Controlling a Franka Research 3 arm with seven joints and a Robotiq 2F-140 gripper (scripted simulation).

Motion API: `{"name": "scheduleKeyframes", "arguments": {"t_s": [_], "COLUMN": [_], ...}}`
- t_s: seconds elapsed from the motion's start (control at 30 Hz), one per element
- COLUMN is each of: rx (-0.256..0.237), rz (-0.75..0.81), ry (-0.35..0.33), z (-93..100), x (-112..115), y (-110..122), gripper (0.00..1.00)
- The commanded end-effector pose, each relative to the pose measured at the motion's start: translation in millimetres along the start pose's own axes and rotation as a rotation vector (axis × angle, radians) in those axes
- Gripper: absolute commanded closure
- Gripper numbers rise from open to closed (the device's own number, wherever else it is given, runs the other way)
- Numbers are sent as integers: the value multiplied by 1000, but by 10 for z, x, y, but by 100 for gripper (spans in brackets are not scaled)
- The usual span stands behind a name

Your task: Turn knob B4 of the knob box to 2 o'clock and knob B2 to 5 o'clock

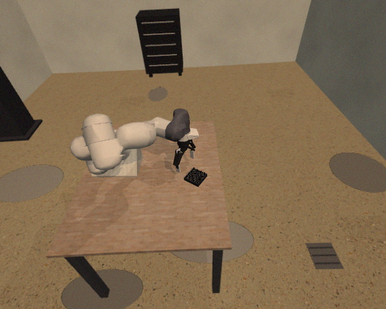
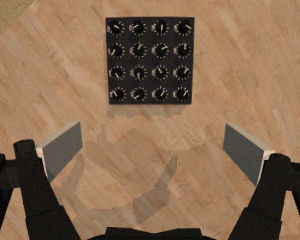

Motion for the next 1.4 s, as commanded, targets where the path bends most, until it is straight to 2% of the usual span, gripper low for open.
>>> {"name": "scheduleKeyframes", "arguments": {"t_s": [0.0, 0.8, 0.9, 0.97, 1.03, 1.37], "rx": [-5, -5, -5, -5, -5, -4], "rz": [-1, 7, 97, 97, 195, 331], "ry": [3, 3, 4, 4, 4, 5], "z": [11, 12, 23, 23, 35, 52], "x": [-1, -4, -50, -50, -99, -168], "y": [-9, -10, -22, -22, -33, -48], "gripper": [0, 0, 0, 0, 0, 0]}}
Point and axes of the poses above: the point where the finger pads meet when closed, its own z axis back along the fingers, its own y axis across the jaws, x = y × z, the point moved 3 cm from there along z, back along the fingers, and after that the axes turned 15 degrees about -z, right-handed, at the moved point
